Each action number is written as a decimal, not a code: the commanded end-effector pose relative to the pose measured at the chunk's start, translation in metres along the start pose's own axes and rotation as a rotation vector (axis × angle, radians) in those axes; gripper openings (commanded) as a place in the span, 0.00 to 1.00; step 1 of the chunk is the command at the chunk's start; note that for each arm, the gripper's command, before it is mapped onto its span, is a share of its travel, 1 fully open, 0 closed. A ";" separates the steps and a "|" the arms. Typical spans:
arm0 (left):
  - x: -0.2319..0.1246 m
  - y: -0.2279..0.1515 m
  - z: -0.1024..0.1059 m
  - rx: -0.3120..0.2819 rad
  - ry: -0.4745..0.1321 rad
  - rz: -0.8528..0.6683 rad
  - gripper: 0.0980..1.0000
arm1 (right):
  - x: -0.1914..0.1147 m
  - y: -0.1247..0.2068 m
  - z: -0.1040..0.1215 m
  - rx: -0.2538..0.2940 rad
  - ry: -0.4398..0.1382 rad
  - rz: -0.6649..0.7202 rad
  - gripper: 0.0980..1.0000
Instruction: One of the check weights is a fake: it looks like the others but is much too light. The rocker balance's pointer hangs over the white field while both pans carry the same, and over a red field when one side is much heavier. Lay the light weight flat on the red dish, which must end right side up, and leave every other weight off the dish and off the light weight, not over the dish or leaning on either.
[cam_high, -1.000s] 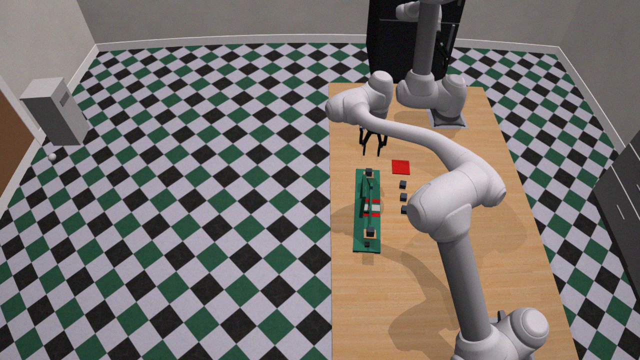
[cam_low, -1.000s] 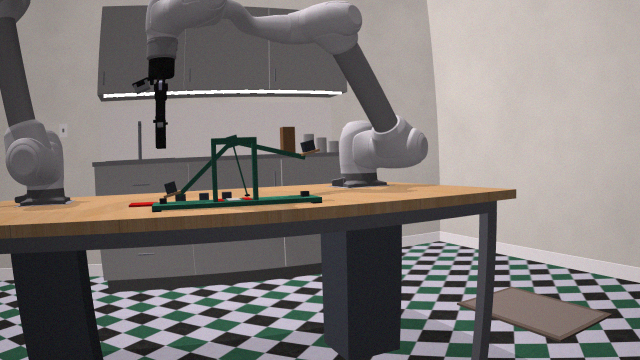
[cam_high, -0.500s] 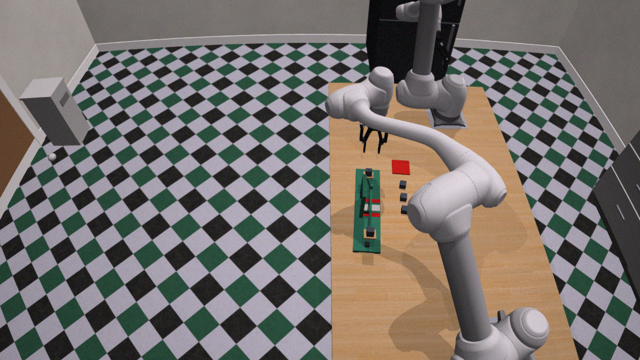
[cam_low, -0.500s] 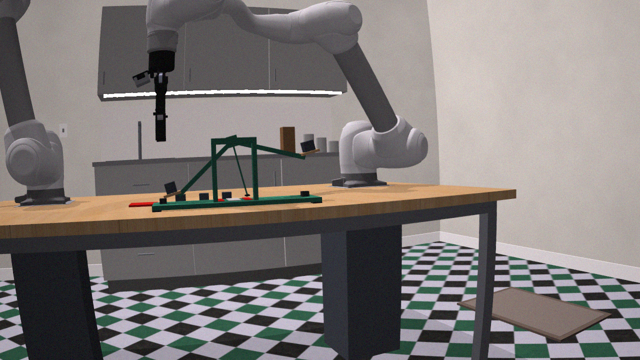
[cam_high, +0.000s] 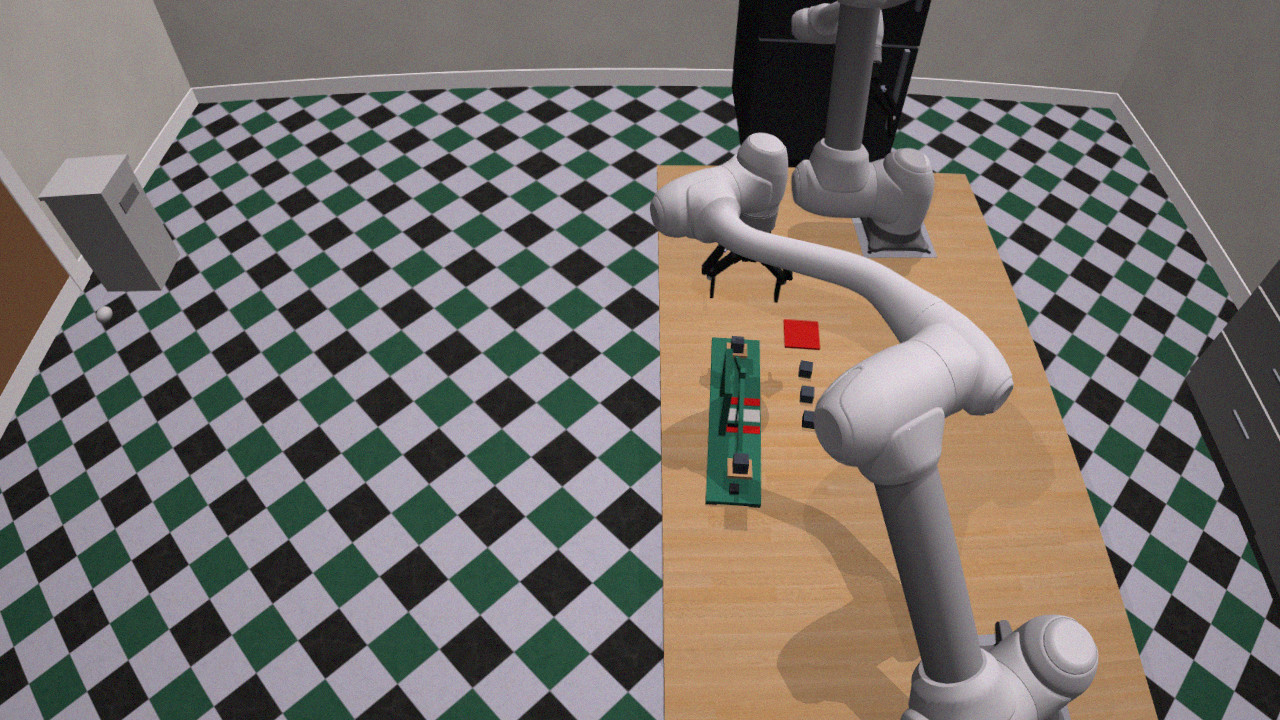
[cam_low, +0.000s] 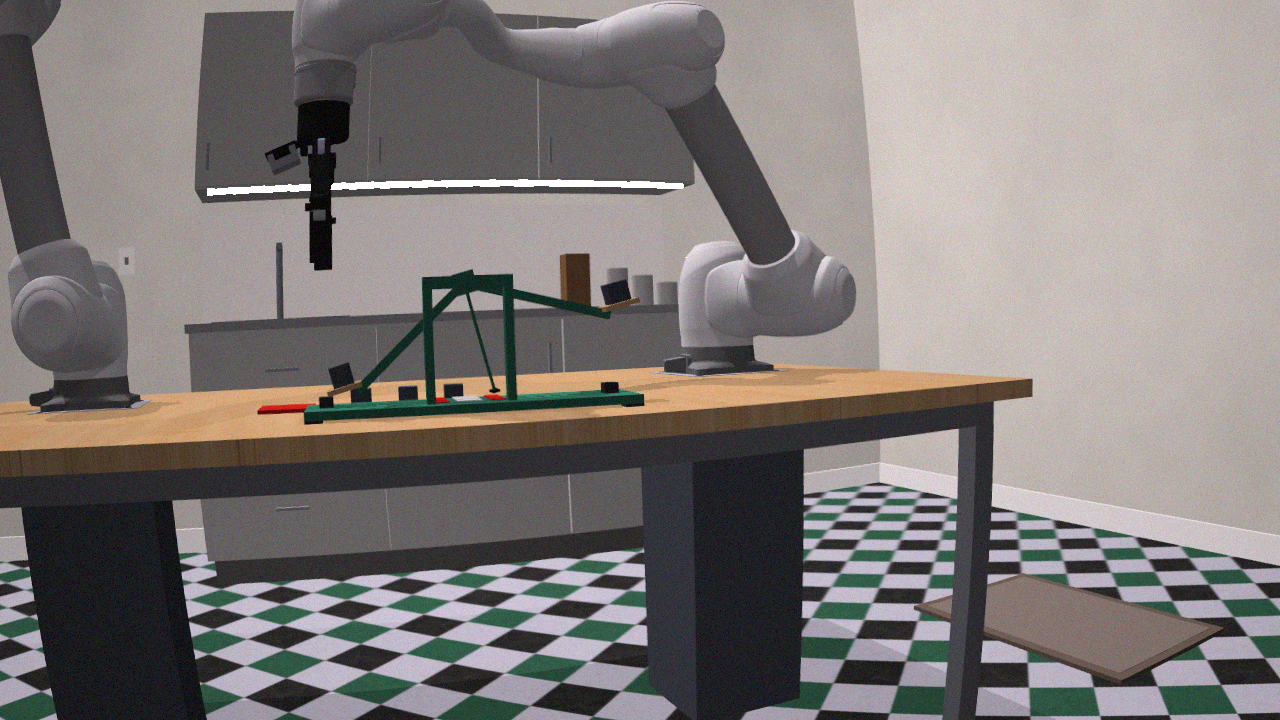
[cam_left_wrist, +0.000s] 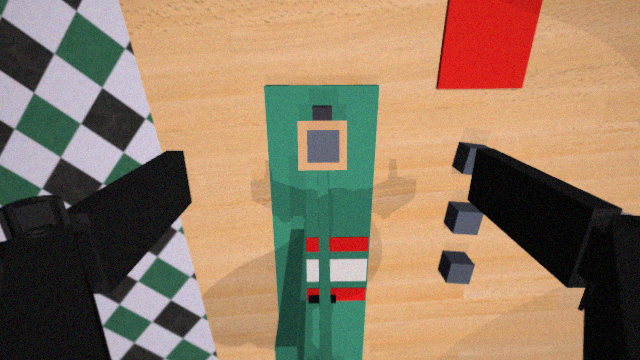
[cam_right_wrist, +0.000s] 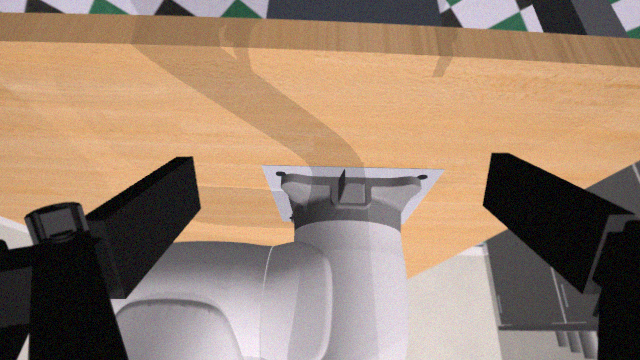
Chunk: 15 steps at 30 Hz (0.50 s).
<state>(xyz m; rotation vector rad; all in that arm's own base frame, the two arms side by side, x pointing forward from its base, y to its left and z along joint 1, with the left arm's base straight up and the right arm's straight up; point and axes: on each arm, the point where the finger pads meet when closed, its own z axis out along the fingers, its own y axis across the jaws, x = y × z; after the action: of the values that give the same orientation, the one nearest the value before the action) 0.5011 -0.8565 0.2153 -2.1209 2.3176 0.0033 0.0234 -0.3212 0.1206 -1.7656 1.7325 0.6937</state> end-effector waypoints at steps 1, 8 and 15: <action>0.000 0.000 -0.002 0.002 0.001 0.000 1.00 | 0.000 0.000 -0.001 0.000 0.001 0.000 1.00; 0.000 0.000 -0.003 0.002 0.001 0.000 1.00 | 0.000 0.000 -0.001 0.000 0.001 0.000 1.00; 0.000 0.000 -0.022 0.002 0.001 0.000 1.00 | 0.000 0.000 -0.001 0.000 0.001 0.000 1.00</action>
<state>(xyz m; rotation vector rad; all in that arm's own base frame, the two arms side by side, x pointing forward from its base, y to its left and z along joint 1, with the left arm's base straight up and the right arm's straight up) 0.5012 -0.8565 0.2290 -2.1210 2.3177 0.0021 0.0234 -0.3212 0.1206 -1.7656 1.7325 0.6937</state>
